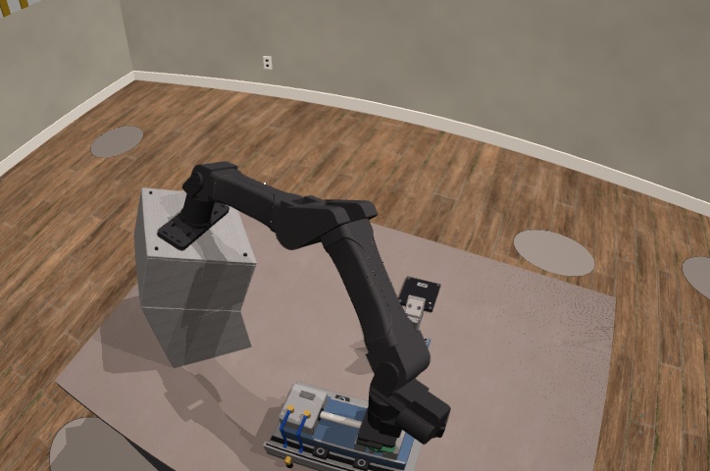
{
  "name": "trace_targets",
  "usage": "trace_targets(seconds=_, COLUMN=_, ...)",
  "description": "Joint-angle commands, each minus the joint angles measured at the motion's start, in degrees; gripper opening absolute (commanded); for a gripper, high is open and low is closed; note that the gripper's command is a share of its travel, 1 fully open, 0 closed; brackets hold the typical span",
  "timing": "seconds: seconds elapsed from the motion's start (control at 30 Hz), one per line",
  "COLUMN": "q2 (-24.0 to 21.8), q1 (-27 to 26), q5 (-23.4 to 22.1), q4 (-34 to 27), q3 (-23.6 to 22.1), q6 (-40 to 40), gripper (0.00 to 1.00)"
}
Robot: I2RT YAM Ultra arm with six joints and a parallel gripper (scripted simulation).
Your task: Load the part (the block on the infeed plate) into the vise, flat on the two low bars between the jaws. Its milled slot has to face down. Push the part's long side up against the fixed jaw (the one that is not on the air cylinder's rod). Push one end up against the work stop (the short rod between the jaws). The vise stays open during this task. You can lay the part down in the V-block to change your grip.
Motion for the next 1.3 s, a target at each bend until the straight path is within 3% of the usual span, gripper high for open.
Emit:
trace_targets(seconds=0.0, q2=-2.1, q1=-0.4, q5=0.0, q4=1.1, q3=0.0, q6=0.3, gripper=0.00)
trace_targets(seconds=1.27, q2=-2.1, q1=-0.4, q5=-0.1, q4=1.2, q3=-1.1, q6=0.4, gripper=0.00)
